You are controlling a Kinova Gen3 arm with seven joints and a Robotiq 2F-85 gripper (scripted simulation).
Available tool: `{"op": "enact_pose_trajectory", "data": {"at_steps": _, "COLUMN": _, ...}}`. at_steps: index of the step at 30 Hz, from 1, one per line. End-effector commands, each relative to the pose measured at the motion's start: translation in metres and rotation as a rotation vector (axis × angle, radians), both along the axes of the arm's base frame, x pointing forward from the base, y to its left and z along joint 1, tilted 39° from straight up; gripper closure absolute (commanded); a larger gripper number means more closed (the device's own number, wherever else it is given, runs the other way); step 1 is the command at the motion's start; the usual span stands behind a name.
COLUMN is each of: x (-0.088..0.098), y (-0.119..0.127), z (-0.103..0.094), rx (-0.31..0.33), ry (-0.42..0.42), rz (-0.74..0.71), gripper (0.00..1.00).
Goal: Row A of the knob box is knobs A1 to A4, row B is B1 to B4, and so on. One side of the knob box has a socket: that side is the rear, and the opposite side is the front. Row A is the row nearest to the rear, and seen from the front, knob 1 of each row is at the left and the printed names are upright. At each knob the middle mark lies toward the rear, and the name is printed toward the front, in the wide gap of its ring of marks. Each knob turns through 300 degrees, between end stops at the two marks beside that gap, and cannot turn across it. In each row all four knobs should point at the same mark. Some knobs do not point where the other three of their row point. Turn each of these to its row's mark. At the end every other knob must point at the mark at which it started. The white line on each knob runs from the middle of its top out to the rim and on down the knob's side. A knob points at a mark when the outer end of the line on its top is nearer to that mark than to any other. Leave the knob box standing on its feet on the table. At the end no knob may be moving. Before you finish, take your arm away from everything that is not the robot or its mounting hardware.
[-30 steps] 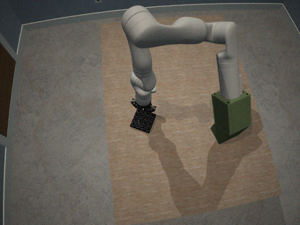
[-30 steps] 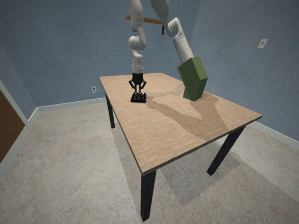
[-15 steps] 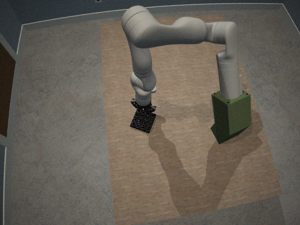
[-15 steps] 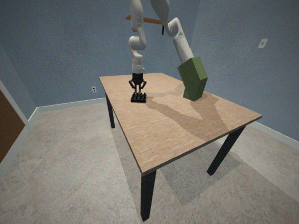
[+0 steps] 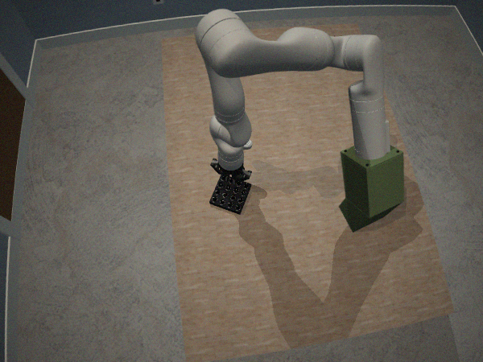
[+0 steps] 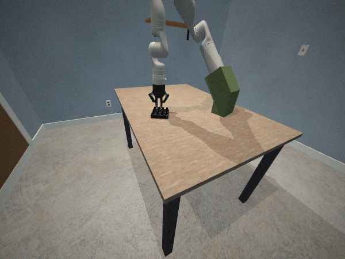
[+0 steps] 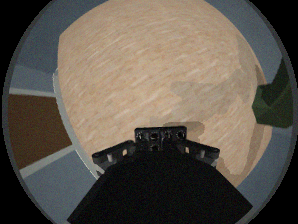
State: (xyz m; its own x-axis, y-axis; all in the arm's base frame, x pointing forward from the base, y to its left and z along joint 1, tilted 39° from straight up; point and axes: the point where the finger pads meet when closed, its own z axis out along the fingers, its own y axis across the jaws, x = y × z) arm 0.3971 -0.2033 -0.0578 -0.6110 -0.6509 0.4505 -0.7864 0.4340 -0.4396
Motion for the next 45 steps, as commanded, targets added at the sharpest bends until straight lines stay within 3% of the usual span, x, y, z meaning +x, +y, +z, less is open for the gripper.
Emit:
{"op": "enact_pose_trajectory", "data": {"at_steps": 1, "x": 0.0004, "y": 0.0005, "z": 0.0003, "rx": 0.000, "ry": -0.001, "rz": 0.001, "gripper": 0.92}}
{"op": "enact_pose_trajectory", "data": {"at_steps": 45, "x": 0.0004, "y": 0.0005, "z": 0.0003, "rx": 0.002, "ry": -0.012, "rz": -0.013, "gripper": 0.92}}
